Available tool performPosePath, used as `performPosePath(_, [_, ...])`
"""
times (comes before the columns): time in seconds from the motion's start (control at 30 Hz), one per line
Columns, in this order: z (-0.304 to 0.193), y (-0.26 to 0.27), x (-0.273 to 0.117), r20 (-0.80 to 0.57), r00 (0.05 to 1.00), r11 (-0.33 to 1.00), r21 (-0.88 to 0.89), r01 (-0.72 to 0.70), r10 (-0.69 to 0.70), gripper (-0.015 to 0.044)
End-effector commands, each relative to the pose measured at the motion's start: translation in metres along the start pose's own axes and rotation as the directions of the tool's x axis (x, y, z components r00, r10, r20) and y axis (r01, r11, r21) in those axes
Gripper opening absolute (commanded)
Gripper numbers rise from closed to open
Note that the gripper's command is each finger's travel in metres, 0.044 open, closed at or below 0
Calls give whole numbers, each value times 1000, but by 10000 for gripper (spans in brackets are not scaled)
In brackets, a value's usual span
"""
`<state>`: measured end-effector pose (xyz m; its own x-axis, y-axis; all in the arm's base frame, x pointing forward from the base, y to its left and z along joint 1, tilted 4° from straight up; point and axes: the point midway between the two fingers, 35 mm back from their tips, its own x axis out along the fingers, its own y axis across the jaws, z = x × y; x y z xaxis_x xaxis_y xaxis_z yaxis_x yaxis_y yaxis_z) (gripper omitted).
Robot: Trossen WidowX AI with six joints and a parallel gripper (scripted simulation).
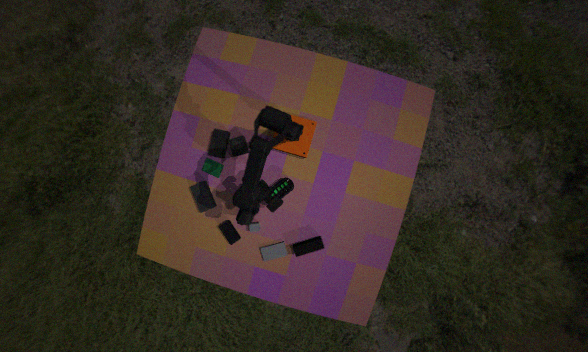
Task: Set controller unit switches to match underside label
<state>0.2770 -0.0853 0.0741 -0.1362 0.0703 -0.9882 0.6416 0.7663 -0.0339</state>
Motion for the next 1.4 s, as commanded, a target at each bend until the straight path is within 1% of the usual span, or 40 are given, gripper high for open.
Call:
performPosePath(0.0, [4,7,-1,3,1000,974,-223,27,-27,0])
performPosePath(0.13, [8,14,-1,6,999,892,-449,49,-51,0])
performPosePath(0.3, [13,23,-2,11,997,718,-693,67,-81,0])
performPosePath(0.5, [18,34,-2,20,993,425,-902,68,-117,0])
performPosePath(0.7, [22,46,-1,31,988,79,-996,43,-152,0])
performPosePath(0.83, [25,54,-1,39,984,-159,-987,11,-175,0])
performPosePath(1.0, [27,65,1,52,978,-440,-897,-44,-202,0])
performPosePath(1.2, [30,78,2,69,970,-719,-684,-125,-235,0])
performPosePath(1.37, [32,89,4,84,962,-876,-440,-199,-261,0])
